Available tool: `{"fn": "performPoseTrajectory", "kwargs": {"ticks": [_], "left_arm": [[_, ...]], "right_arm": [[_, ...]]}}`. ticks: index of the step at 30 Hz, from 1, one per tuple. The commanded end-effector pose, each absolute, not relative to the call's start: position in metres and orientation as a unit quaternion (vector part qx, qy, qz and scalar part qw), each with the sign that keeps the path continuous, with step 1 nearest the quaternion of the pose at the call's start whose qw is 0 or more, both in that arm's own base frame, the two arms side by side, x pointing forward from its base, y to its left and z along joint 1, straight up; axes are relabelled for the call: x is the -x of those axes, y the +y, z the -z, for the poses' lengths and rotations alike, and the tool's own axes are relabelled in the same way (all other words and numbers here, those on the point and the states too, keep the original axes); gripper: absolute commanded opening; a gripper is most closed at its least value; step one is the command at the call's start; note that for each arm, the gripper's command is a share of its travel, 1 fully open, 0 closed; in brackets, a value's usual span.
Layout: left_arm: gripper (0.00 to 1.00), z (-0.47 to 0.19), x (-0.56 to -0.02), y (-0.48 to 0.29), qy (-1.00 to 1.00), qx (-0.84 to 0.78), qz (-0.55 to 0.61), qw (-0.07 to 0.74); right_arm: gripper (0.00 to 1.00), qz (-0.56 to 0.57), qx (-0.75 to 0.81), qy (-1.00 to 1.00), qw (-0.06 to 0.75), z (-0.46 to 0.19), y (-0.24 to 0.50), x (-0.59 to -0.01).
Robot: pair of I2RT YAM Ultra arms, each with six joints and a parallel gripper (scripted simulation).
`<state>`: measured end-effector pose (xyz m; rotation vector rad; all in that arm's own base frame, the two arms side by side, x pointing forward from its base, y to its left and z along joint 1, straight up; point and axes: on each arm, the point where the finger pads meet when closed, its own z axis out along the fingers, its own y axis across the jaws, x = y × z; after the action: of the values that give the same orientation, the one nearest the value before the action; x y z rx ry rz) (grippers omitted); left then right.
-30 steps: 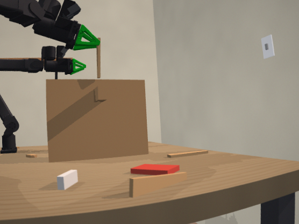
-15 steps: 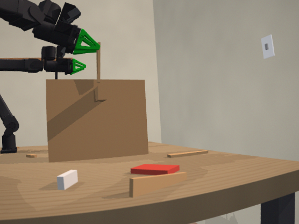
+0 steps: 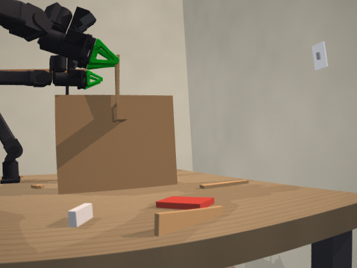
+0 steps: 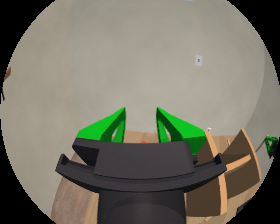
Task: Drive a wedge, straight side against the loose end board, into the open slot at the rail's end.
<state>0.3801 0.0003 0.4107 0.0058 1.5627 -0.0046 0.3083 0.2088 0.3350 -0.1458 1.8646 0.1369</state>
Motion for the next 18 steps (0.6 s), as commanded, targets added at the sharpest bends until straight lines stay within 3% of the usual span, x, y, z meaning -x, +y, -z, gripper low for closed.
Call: {"fn": "performPoseTrajectory", "kwargs": {"ticks": [1,18], "left_arm": [[0.42,-0.439,-0.37,-0.001,0.681,-0.006,0.004,0.732],[0.42,-0.439,-0.37,-0.001,0.681,-0.006,0.004,0.732]], "right_arm": [[0.02,-0.078,0.044,0.789,0.608,-0.349,0.203,-0.306],[0.02,-0.079,0.045,0.787,0.61,-0.345,0.204,-0.304]]}}
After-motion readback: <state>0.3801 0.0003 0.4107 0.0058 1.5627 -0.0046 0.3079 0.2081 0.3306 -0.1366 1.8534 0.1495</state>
